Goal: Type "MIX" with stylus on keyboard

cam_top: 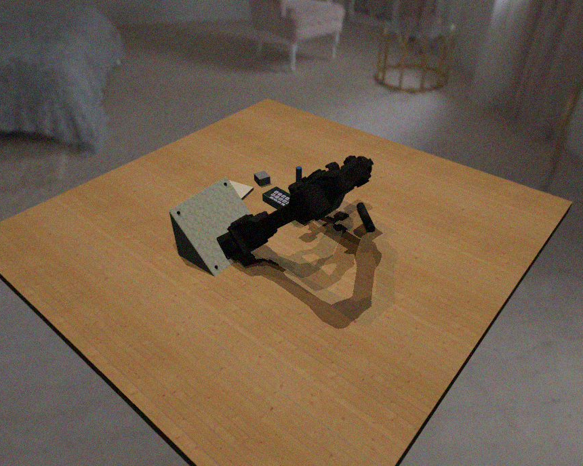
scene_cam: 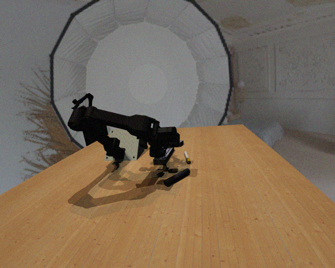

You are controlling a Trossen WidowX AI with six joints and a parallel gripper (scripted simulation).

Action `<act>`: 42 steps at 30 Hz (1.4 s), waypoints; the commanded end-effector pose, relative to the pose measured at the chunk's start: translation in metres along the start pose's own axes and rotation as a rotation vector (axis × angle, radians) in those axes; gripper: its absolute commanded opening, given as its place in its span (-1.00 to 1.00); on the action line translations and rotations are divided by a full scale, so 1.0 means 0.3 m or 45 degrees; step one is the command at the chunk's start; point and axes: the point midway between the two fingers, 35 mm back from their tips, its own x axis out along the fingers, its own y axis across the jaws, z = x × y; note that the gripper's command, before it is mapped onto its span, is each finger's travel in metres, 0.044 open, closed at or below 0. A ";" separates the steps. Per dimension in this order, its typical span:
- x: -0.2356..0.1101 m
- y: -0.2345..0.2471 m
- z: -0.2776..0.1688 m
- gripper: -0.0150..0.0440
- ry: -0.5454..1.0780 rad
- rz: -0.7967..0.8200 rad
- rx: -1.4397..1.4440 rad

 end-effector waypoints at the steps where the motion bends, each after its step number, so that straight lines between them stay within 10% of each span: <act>1: 0.008 0.000 0.005 -0.22 0.001 -0.007 -0.002; 42: 0.035 -0.001 0.053 -0.22 0.001 -0.007 -0.002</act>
